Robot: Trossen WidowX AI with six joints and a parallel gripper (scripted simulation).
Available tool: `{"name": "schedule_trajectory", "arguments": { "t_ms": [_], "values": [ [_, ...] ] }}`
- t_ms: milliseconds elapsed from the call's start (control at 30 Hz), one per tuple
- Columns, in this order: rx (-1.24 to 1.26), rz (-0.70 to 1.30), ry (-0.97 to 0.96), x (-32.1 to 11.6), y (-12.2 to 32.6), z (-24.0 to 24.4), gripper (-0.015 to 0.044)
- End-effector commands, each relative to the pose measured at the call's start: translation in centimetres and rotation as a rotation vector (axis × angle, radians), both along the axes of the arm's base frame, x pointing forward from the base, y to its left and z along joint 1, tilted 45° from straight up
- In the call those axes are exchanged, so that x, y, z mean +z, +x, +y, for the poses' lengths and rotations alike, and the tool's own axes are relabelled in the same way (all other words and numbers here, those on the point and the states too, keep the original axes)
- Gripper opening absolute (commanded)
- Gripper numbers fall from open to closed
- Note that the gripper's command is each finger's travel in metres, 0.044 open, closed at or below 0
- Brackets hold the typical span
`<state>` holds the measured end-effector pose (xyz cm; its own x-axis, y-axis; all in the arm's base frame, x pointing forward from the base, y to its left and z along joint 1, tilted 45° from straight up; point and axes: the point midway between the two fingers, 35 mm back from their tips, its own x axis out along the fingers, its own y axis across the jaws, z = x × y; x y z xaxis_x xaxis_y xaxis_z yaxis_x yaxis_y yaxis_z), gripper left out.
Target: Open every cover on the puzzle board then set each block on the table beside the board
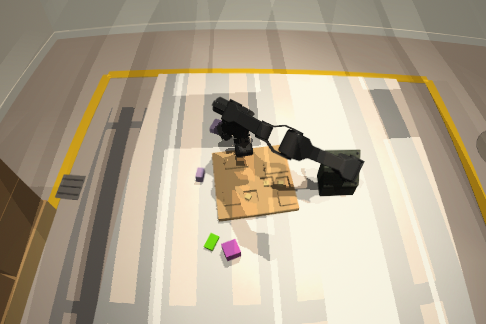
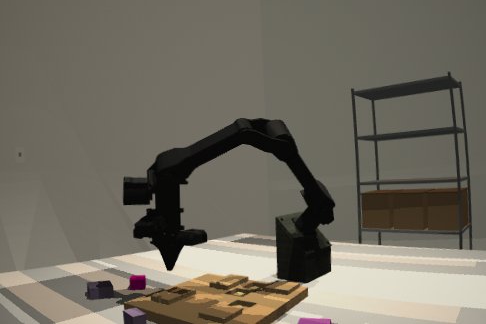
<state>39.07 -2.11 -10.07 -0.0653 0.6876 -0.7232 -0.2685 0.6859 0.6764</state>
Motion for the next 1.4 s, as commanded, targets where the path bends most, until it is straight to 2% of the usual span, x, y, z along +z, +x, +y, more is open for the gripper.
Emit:
{"name": "schedule_trajectory", "arguments": {
  "t_ms": [0,1367],
  "values": [
    [-0.003,0.011,0.005,-0.5,-0.2,0.4,0.0],
    [-0.003,0.011,0.008,-3.3,-0.6,3.2,0.0]
  ]
}}
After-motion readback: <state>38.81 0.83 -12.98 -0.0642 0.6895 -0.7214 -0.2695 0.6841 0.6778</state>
